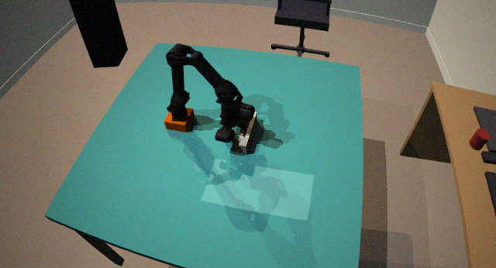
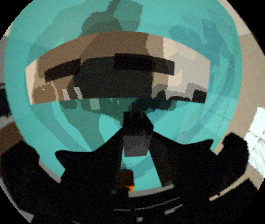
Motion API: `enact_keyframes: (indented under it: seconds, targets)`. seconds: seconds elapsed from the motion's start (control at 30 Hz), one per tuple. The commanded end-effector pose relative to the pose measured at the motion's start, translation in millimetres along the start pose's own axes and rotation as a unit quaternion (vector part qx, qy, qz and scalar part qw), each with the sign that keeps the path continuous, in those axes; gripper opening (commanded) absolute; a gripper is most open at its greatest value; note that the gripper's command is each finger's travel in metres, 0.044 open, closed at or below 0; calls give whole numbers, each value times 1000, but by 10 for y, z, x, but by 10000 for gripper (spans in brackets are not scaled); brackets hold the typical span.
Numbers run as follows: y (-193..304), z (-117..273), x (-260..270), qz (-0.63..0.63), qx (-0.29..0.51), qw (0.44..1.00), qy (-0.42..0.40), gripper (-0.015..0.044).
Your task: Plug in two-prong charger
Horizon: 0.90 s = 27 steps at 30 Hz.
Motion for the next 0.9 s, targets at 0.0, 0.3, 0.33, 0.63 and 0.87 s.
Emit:
enact_keyframes:
  seconds: [0.0,0.3,0.33,0.63,0.87]
  targets:
    - [-14,4,-4,0,-2,1000,2,0]
    - [-27,7,-4,0,-2,1000,2,0]
    - [-29,7,-4,0,-2,1000,2,0]
    - [-45,10,-1,0,-2,1000,2,0]
    - [-59,12,2,0,-2,1000,2,0]
Point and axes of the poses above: the point midway between the two fingers, 35 mm back from their tips, its own z axis back along the fingers, its own x axis across the jaws, y = z × x, the point moved 7 cm from there along z, back along the fingers, and after that the axes turned 13 degrees about -z, right-handed, at the moved point
